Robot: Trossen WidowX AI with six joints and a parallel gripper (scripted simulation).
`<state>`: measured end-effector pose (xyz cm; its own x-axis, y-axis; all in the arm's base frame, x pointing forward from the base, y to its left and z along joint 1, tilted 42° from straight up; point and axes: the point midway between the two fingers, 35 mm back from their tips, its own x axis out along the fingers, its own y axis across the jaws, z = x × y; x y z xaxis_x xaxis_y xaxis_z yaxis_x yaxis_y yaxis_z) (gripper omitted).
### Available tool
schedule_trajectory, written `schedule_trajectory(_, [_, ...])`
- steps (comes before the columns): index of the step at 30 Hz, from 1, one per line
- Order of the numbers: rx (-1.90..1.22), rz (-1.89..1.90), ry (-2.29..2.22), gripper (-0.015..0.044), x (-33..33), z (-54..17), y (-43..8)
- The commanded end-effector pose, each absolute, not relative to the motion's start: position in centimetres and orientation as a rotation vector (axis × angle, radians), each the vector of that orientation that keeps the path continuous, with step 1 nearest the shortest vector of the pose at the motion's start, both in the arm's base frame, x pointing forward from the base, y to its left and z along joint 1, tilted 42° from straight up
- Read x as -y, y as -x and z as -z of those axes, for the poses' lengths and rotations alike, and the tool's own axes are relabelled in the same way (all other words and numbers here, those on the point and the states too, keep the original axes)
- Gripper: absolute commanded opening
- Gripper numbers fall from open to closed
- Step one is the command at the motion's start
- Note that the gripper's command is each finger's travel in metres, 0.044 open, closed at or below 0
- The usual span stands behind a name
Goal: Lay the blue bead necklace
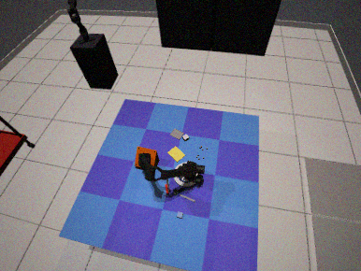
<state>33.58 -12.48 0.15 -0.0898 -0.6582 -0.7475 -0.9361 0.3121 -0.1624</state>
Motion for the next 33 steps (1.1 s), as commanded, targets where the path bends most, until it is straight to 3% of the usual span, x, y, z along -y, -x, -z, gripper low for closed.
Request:
schedule_trajectory(1, [-1.827,-0.467,1.424,0.0,12.3,-0.3,-33.6])
schedule_trajectory(27, [-1.83,-0.47,1.429,0.0,13.5,-0.6,-35.1])
schedule_trajectory(33, [-1.826,-0.465,1.423,0.0157,13.3,-0.8,-35.1])
